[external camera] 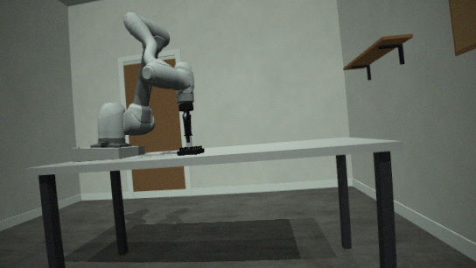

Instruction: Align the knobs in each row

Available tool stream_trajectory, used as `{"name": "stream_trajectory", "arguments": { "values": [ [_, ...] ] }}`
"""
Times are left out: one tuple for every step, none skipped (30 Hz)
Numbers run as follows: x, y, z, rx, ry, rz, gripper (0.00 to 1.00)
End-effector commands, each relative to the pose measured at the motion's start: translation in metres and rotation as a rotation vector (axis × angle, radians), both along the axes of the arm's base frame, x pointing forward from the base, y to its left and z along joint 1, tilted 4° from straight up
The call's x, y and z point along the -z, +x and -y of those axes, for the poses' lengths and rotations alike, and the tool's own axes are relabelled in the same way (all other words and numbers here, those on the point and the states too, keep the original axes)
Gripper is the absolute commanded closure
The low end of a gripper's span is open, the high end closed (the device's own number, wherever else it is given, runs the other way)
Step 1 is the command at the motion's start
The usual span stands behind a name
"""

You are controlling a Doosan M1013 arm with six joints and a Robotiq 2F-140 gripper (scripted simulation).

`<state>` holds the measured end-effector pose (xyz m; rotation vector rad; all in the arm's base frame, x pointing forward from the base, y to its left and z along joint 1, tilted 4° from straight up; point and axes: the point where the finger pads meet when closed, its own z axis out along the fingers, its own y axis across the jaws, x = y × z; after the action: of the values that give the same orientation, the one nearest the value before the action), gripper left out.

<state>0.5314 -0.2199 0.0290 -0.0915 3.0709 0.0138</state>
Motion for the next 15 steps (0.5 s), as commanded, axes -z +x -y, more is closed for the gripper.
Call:
{"name": "stream_trajectory", "arguments": {
  "values": [
    [-0.0001,0.0000,0.0000,0.000,0.000,0.000,0.88],
    [-0.0001,0.0000,0.0000,0.000,0.000,0.000,0.88],
    [-0.0001,0.0000,0.0000,0.000,0.000,0.000,0.88],
    [-0.0001,0.0000,0.0000,0.000,0.000,0.000,0.88],
    [-0.0001,0.0000,0.0000,0.000,0.000,0.000,0.88],
    [-0.0001,0.0000,0.0000,0.000,0.000,0.000,0.88],
    [-0.0001,0.0000,0.0000,0.000,0.000,0.000,0.88],
    [-0.0003,0.0000,0.0000,0.000,0.000,0.000,0.88],
    [-0.0007,0.0000,0.0000,0.000,0.000,0.000,0.88],
    [-0.0014,-0.0001,0.0000,0.000,0.000,0.000,0.88],
    [-0.0014,-0.0001,0.0000,0.000,0.000,0.000,0.88],
    [-0.0014,-0.0001,0.0000,0.000,0.000,0.000,0.88],
    [-0.0025,-0.0002,0.0000,0.000,0.000,0.000,0.88],
    [-0.0039,-0.0003,0.0001,0.000,0.000,0.000,0.88],
    [-0.0057,-0.0004,0.0001,0.000,0.000,0.000,0.88]
  ]
}}
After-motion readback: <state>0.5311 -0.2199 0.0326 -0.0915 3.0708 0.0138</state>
